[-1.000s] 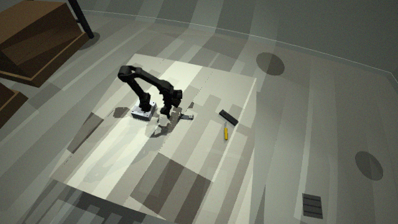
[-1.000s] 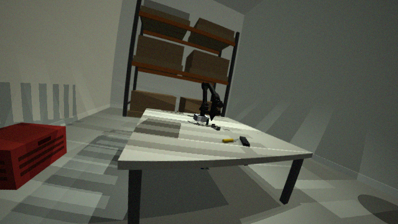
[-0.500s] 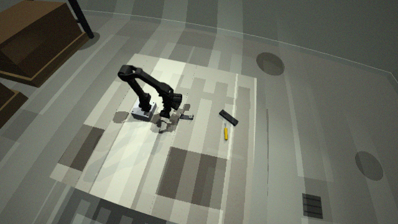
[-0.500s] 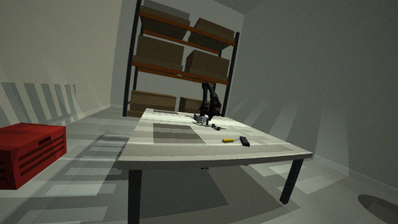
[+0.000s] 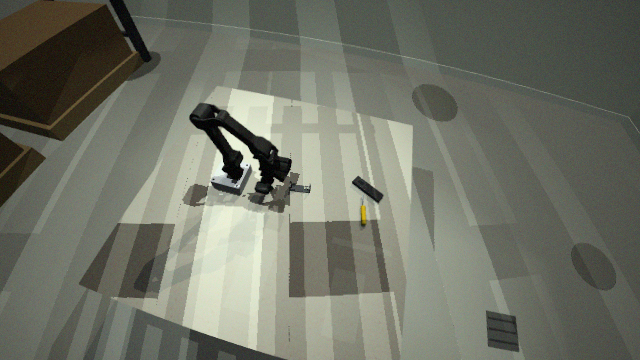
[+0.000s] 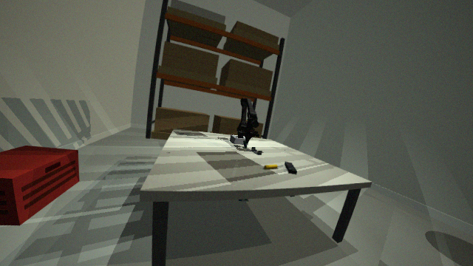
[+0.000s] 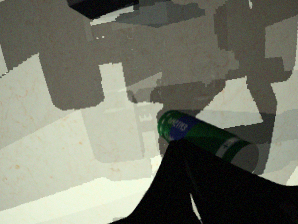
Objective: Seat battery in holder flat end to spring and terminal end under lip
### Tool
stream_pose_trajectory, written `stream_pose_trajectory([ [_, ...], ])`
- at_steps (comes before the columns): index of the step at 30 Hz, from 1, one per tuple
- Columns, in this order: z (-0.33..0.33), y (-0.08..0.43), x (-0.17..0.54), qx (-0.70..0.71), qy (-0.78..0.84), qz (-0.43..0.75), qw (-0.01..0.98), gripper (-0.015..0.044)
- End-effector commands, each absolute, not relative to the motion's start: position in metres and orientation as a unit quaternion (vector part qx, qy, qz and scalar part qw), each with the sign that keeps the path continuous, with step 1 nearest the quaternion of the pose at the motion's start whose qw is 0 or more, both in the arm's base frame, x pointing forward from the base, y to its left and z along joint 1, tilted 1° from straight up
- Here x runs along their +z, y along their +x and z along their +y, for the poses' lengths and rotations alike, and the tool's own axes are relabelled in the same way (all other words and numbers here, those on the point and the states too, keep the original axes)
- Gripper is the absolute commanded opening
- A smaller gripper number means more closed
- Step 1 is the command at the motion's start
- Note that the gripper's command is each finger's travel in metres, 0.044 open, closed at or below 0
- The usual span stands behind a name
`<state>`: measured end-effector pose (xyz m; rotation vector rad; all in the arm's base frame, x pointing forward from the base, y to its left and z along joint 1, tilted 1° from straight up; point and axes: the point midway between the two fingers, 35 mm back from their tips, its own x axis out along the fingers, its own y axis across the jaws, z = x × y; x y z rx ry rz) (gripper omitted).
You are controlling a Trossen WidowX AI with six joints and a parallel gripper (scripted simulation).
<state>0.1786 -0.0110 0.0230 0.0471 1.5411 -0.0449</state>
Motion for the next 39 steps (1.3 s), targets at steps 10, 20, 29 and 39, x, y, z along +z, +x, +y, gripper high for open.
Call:
stream_pose_trajectory([
  [10,-0.033,0.175,0.023,-0.022,0.018,0.696,0.718,0.0],
  [20,-0.035,0.177,0.04,-0.023,0.02,0.697,0.717,0.0],
  [29,-0.035,0.172,0.102,-0.022,0.018,0.696,0.718,0.0],
  [39,-0.034,0.172,0.1,-0.022,0.021,0.699,0.715,0.0],
])
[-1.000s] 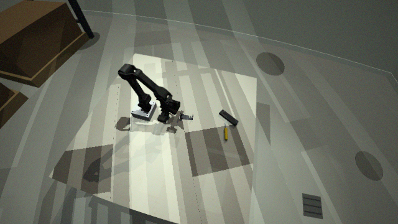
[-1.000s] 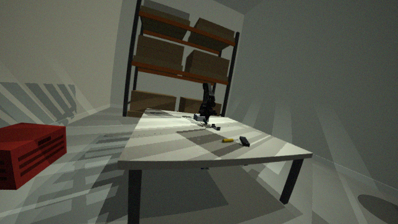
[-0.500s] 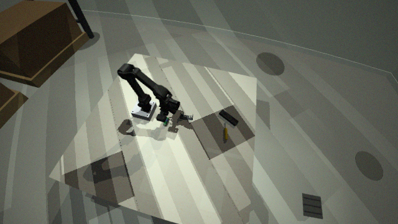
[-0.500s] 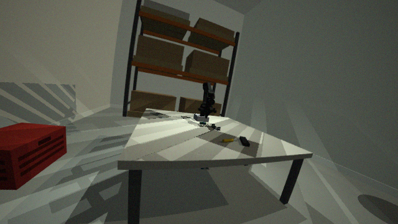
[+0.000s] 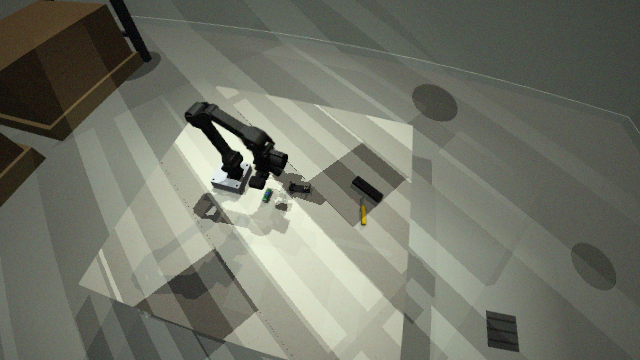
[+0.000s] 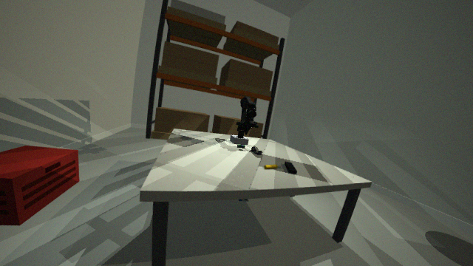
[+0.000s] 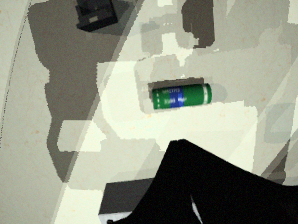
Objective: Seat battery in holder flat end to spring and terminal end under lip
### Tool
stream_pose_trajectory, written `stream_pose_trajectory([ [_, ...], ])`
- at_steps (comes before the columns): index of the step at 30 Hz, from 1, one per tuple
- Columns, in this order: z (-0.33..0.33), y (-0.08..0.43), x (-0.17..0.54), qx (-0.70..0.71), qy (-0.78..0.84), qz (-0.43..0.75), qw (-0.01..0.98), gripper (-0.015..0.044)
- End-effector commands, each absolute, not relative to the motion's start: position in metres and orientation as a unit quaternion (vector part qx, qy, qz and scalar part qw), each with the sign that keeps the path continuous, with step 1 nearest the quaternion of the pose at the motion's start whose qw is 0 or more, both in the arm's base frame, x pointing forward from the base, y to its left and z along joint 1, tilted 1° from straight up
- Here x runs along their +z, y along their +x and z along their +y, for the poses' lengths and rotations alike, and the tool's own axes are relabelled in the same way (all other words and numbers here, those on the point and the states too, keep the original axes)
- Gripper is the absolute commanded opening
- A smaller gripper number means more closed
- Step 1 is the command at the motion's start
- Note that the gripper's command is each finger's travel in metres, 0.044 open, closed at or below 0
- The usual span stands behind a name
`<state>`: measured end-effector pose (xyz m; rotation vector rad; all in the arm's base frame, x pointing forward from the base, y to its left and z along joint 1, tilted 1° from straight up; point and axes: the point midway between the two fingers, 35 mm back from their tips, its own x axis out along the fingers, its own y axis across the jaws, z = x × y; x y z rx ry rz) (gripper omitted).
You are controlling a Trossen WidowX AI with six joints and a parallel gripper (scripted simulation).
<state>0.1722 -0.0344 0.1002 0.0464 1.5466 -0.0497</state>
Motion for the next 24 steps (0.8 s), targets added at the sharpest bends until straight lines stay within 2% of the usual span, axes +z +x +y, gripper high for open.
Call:
stream_pose_trajectory([
  [1,-0.034,0.172,0.1,-0.022,0.021,0.699,0.715,0.0],
  [3,-0.034,0.172,0.1,-0.022,0.021,0.699,0.715,0.0],
  [5,-0.035,0.173,0.098,-0.002,-0.001,0.699,0.715,0.0053],
  [12,-0.046,0.175,0.071,0.211,-0.22,0.665,0.682,0.0236],
  [20,-0.057,0.172,0.04,0.432,-0.45,0.546,0.559,0.0246],
  [24,-0.059,0.171,0.035,0.468,-0.487,0.516,0.527,0.0246],
])
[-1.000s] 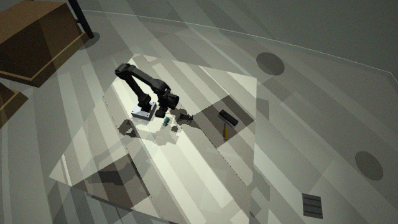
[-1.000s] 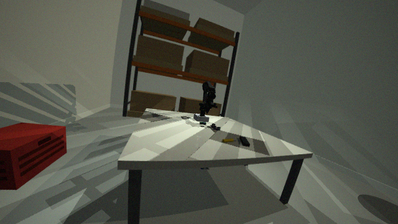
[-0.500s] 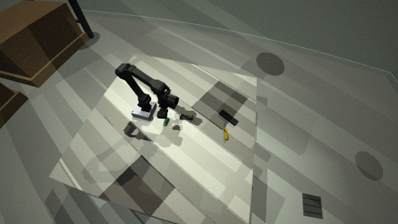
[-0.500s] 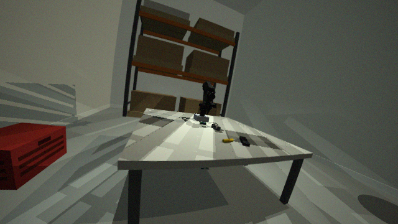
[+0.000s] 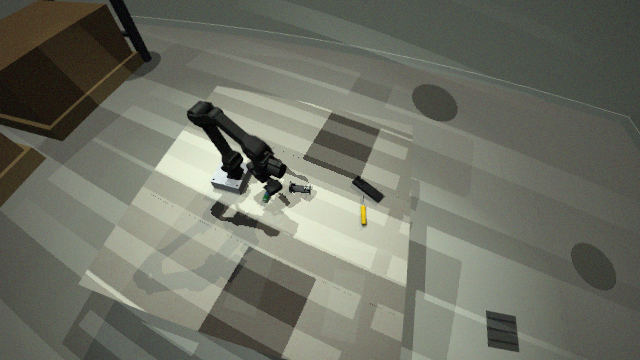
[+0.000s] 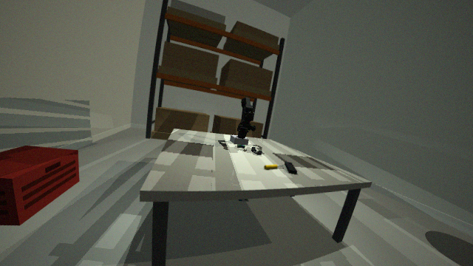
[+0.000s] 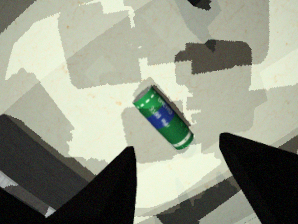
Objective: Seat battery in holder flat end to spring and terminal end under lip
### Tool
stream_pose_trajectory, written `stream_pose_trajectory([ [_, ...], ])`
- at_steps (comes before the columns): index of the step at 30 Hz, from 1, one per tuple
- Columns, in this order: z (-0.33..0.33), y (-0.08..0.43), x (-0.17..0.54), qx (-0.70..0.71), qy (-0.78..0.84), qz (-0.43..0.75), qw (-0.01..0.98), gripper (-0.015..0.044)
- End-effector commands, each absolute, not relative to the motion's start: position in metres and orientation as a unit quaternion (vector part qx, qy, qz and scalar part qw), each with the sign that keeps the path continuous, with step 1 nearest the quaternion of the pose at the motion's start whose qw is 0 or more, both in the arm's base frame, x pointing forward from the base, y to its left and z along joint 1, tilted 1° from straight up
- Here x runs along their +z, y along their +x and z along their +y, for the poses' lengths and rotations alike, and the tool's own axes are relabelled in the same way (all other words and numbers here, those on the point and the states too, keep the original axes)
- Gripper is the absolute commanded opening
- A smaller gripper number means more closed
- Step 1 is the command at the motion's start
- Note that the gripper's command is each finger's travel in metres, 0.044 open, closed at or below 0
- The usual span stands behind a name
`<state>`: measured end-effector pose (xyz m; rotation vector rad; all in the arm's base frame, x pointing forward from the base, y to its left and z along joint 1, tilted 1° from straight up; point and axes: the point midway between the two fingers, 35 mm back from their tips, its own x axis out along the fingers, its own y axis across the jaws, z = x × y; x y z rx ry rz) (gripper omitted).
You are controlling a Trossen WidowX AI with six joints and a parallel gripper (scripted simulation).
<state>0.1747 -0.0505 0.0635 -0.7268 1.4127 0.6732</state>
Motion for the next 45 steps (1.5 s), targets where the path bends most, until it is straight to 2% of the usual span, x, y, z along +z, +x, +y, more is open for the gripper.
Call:
stream_pose_trajectory([
  [1,-0.059,0.171,0.035,0.468,-0.487,0.516,0.527,0.0246],
  [17,-0.059,0.171,0.033,0.468,-0.487,0.516,0.527,0.0246],
  [45,-0.06,0.173,-0.011,0.468,-0.487,0.516,0.527,0.0246],
])
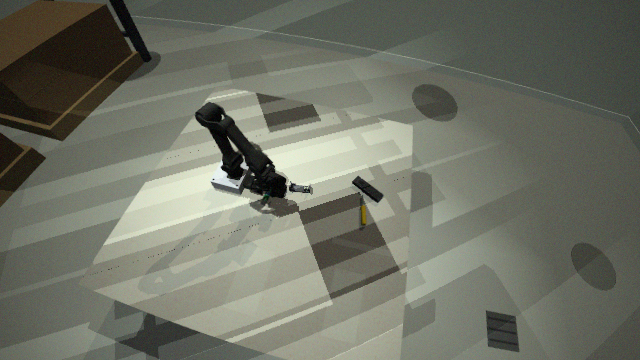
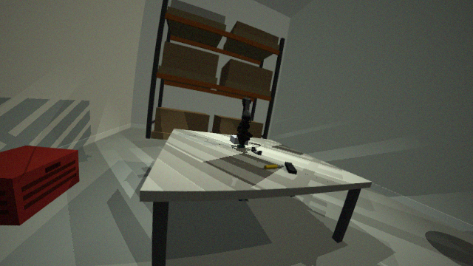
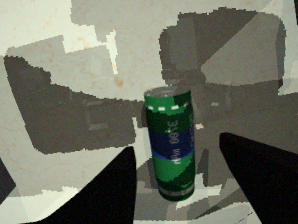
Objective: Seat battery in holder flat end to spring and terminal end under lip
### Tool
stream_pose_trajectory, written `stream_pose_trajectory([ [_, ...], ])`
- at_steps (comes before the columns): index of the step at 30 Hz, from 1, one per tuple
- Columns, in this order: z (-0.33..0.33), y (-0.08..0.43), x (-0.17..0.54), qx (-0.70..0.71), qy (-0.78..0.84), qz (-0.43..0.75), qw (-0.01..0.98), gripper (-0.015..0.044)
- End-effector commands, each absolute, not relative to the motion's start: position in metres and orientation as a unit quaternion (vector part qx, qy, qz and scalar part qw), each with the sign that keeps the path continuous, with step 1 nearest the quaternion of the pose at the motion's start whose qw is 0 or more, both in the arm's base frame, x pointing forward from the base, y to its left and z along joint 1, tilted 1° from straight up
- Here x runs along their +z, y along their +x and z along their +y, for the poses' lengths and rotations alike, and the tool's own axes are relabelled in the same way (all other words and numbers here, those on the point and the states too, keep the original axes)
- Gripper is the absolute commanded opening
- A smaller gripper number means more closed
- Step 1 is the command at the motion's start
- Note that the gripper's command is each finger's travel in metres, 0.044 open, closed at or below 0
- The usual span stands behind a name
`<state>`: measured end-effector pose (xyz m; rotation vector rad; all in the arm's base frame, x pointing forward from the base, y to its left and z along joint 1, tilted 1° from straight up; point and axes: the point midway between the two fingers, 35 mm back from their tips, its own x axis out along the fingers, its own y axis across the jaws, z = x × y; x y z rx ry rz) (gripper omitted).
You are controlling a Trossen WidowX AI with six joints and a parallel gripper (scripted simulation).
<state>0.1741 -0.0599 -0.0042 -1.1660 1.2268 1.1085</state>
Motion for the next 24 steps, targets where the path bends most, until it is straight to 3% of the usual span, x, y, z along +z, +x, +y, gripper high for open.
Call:
stream_pose_trajectory([
  [1,-0.06,0.172,-0.012,0.468,-0.487,0.516,0.527,0.0246],
  [5,-0.06,0.172,-0.016,0.468,-0.487,0.516,0.527,0.0246],
  [10,-0.06,0.172,-0.016,0.468,-0.487,0.516,0.527,0.0115],
  [15,-0.06,0.172,-0.016,0.468,-0.487,0.516,0.527,0.0084],
  [24,-0.06,0.173,0.009,0.468,-0.487,0.516,0.527,0.0084],
])
